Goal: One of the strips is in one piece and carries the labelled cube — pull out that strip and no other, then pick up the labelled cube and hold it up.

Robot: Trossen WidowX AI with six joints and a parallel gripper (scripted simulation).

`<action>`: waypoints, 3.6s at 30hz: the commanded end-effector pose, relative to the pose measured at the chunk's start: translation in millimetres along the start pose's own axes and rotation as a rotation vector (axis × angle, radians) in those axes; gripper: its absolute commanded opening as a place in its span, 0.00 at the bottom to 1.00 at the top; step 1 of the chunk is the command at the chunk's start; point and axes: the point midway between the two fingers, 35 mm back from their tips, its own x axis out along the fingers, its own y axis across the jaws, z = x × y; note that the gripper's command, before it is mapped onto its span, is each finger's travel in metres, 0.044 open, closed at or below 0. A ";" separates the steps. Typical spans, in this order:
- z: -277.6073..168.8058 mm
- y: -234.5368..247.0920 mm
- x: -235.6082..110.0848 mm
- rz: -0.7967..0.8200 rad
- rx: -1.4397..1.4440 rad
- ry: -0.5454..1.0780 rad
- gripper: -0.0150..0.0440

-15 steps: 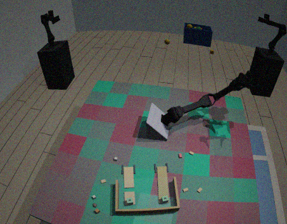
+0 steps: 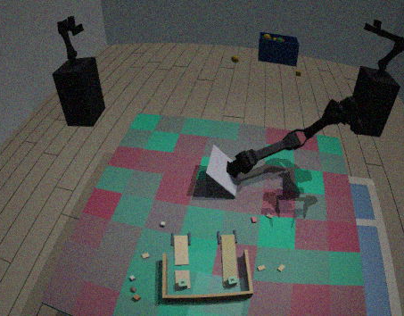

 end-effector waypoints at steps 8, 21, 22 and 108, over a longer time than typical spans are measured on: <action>-52.1 -99.1 78.5 -0.114 -0.030 0.183 0.93; -201.3 -231.9 135.1 -0.144 0.048 0.552 0.93; -214.5 -240.7 136.6 -0.140 0.061 0.577 0.93; -609.1 -203.0 50.0 0.480 0.239 1.852 0.25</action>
